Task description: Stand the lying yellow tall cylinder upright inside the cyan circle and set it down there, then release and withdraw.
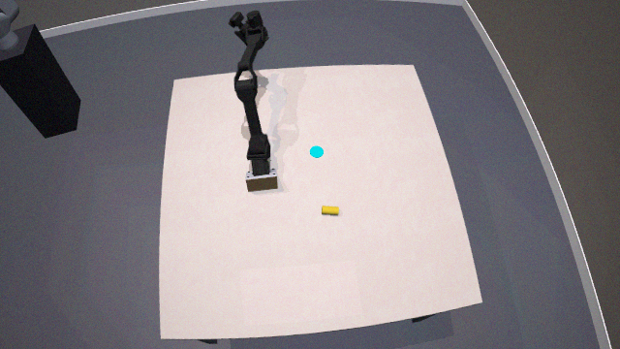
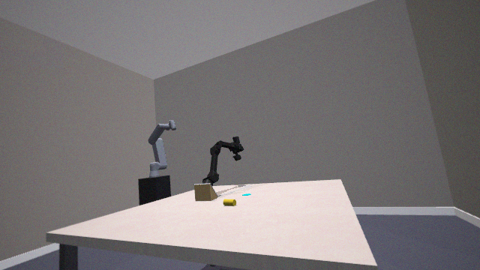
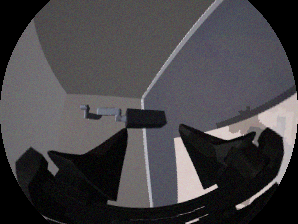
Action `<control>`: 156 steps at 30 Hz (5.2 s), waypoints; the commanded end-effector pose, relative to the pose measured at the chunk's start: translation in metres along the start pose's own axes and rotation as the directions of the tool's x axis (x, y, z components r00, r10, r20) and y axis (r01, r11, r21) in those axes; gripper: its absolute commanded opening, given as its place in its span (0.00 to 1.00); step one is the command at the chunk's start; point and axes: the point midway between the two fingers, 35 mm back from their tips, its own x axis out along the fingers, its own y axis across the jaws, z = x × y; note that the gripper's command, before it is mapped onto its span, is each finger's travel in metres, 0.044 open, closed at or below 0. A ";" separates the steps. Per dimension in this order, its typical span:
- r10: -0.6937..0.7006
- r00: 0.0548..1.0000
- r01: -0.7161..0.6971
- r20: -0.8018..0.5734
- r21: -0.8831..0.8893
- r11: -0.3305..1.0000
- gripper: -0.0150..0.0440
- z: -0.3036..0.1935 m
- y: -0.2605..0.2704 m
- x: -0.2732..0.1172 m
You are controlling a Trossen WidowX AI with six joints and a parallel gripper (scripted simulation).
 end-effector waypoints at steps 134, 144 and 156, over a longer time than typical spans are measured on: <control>-0.932 0.250 0.527 -0.263 0.844 -0.097 0.78 -0.426 -0.274 -0.737; -0.932 0.249 0.527 -0.262 0.844 -0.097 0.78 -0.445 -0.348 -0.723; -0.932 0.252 0.527 -0.260 0.845 -0.093 0.60 -0.454 -0.378 -0.709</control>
